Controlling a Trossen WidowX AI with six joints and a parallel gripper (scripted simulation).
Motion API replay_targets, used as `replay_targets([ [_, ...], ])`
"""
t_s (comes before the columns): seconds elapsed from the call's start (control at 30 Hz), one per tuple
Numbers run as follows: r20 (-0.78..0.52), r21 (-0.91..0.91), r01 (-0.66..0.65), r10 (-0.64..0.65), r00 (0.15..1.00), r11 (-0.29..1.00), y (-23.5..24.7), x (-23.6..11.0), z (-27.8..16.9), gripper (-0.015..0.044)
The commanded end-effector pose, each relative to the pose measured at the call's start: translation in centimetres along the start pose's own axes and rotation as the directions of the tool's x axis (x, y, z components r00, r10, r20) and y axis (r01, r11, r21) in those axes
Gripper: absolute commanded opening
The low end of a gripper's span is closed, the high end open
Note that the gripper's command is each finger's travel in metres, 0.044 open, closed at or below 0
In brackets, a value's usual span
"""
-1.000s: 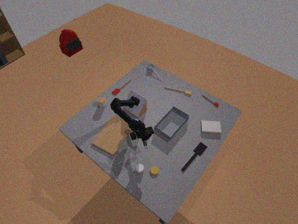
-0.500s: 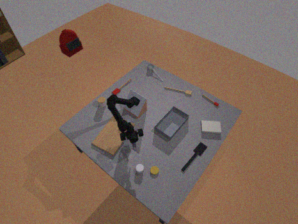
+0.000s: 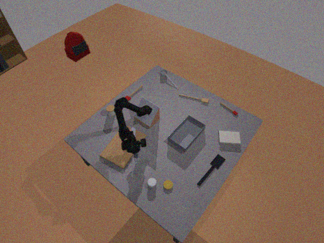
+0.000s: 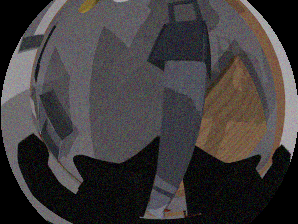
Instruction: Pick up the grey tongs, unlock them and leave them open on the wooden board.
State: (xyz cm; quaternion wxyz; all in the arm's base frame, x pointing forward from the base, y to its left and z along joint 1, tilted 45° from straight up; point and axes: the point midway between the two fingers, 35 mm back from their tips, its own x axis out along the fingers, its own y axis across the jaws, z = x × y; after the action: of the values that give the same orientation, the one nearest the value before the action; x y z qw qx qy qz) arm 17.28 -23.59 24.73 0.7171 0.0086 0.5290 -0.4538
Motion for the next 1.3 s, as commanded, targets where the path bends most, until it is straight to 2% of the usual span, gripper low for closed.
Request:
replay_targets([
  [0.0, 0.012, 0.014, -0.004, 0.003, 1.0, 1.0, -1.3, -0.3, -0.8, -0.015],
  [0.77, 0.085, 0.108, 0.068, -0.077, 0.993, 0.992, -8.8, -2.9, -6.4, -0.015],
  [1.07, 0.097, 0.118, 0.073, -0.084, 0.992, 0.99, -9.2, -3.2, -6.8, -0.015],
  [1.27, 0.168, 0.17, 0.035, -0.064, 0.984, 0.985, -9.3, -3.2, -7.1, -0.015],
])
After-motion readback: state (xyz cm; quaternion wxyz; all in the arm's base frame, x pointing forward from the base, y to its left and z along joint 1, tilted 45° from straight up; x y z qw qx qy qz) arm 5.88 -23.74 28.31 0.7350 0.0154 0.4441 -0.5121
